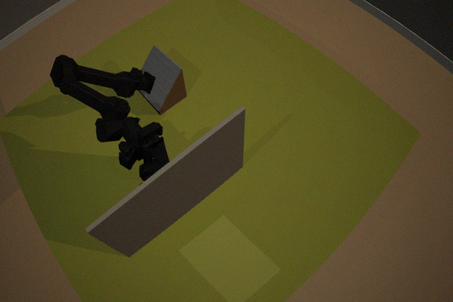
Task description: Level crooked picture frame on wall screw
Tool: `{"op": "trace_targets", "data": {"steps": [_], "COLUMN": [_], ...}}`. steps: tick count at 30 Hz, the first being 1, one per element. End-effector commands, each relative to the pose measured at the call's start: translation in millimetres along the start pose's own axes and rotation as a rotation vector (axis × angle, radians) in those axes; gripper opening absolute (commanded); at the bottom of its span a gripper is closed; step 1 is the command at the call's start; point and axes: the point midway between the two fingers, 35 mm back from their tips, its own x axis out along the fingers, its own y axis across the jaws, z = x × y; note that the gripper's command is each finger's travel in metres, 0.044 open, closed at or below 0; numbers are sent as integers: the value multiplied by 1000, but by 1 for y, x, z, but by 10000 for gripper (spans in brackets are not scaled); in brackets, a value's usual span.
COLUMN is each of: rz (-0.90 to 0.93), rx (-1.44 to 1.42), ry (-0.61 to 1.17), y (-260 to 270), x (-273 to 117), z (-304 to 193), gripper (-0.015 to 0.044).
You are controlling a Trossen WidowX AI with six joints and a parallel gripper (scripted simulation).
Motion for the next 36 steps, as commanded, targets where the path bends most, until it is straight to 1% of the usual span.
{"op": "trace_targets", "data": {"steps": [1, 16, 23, 30, 31, 36], "rz": [-3, -3, -3, -3, -3, -3], "rx": [4, 4, 4, 4, 4, 4], "ry": [-3, -3, -3, -3, -3, -3], "y": [0, 0, 0, 0, 0, 0], "x": [0, 0, 0, 0, 0, 0], "z": [1, 1, 1, 1, 1, 1], "gripper": [260, 260, 76, 30, 3, 0]}}
